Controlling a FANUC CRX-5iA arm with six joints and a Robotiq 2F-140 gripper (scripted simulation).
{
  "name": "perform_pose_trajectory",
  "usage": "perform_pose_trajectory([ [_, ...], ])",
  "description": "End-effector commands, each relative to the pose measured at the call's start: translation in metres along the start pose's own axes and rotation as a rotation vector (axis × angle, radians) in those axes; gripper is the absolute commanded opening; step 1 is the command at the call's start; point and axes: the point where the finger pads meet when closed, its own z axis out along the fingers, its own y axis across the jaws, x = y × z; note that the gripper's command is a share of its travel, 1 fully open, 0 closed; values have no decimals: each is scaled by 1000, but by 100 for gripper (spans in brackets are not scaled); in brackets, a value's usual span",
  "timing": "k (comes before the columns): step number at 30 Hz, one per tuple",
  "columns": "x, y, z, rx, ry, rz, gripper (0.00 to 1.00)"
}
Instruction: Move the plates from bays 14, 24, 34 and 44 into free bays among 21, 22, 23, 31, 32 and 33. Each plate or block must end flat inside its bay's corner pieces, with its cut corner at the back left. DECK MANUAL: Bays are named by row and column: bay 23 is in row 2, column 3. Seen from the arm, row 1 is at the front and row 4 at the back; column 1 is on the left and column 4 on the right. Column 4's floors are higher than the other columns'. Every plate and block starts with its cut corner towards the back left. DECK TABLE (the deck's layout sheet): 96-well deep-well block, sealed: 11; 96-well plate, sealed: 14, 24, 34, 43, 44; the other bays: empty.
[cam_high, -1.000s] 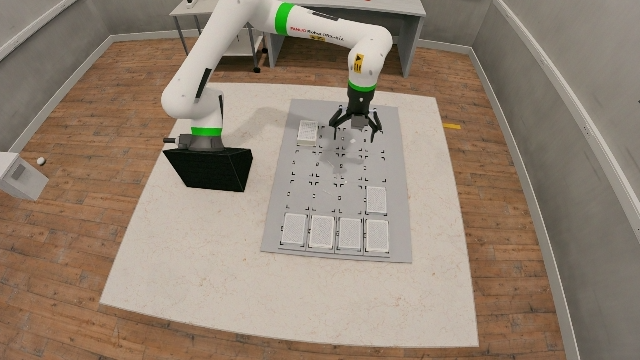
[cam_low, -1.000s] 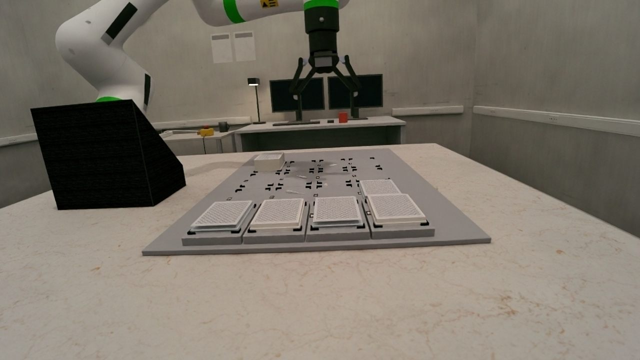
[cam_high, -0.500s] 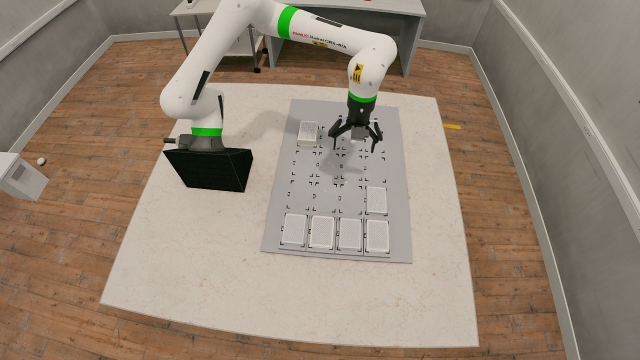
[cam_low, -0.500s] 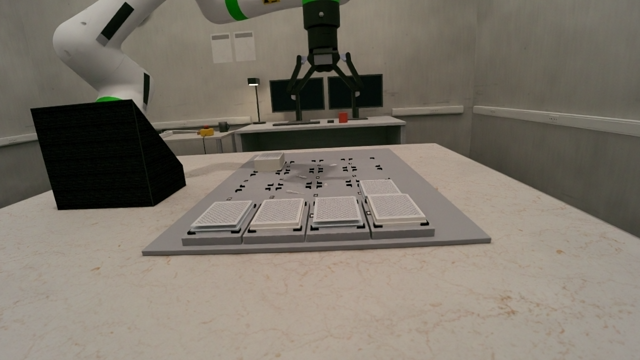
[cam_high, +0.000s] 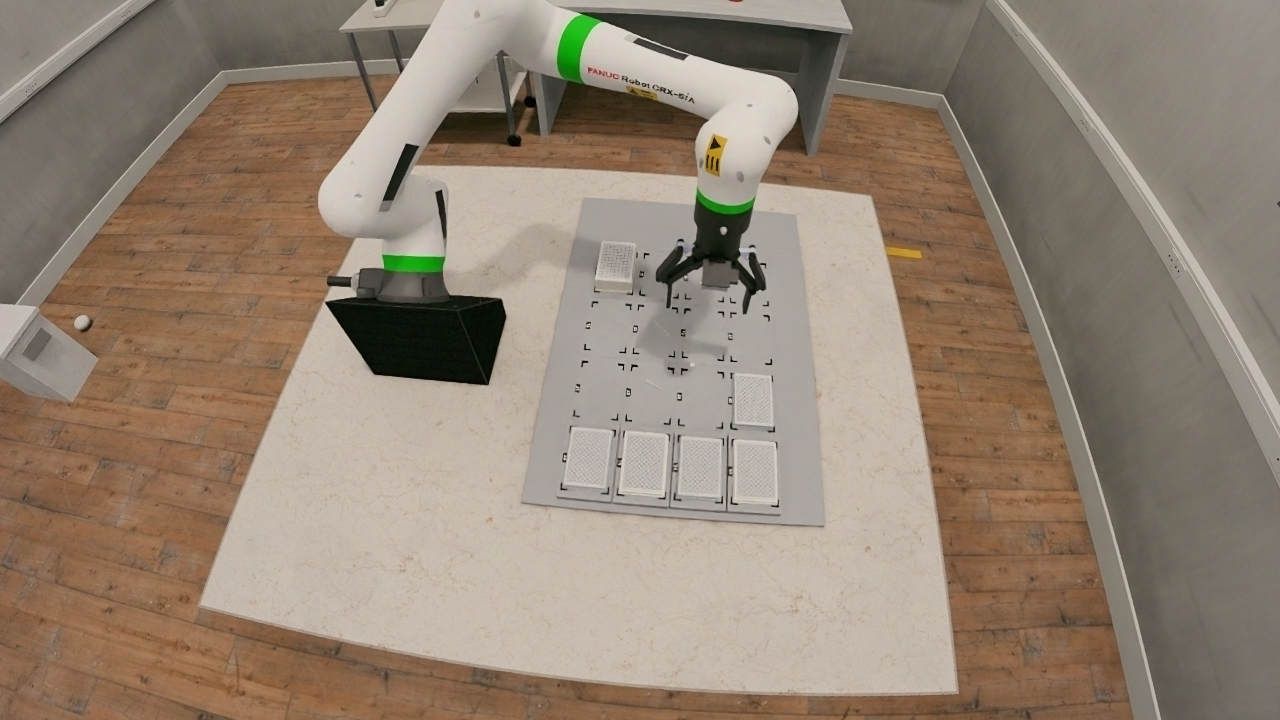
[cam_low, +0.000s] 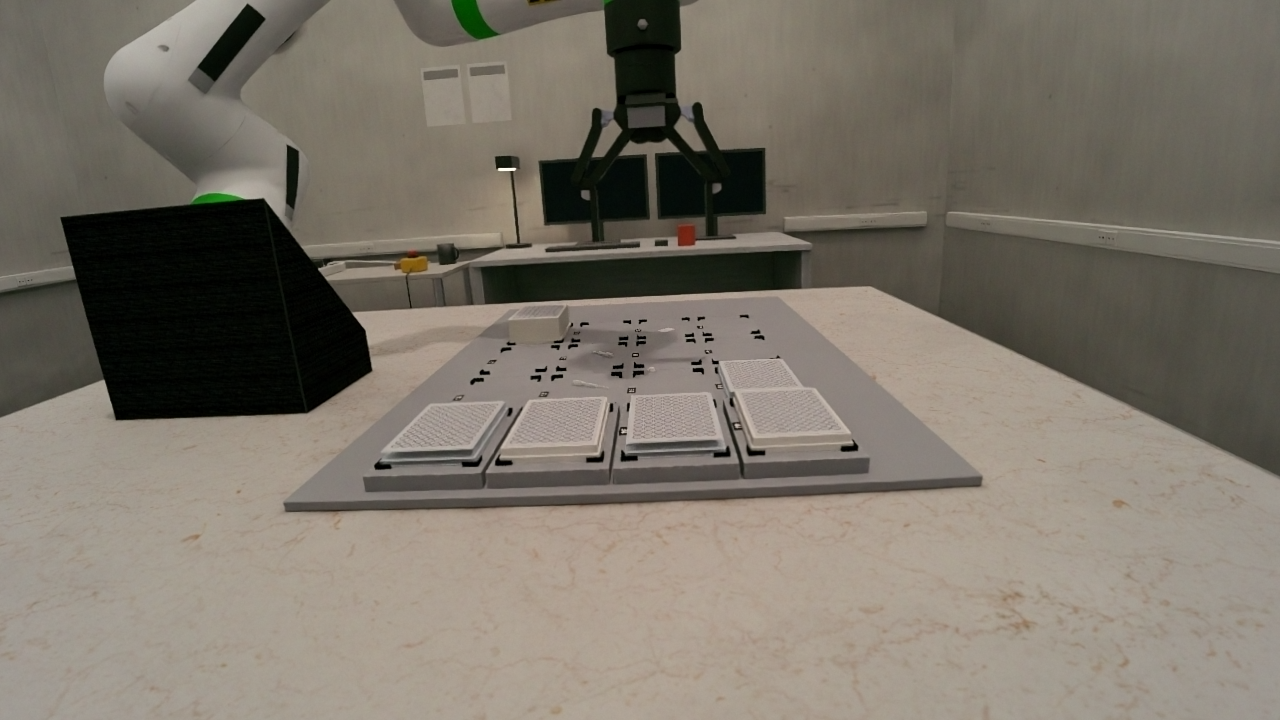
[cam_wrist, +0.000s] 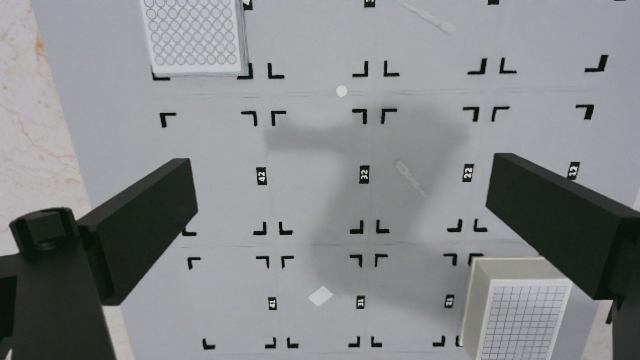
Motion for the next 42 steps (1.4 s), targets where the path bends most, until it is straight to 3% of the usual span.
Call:
perform_pose_trajectory([
  [1,0,0,-1,2,1,0,100],
  [33,0,0,-1,2,1,0,100],
  [42,28,0,-1,2,1,0,100],
])
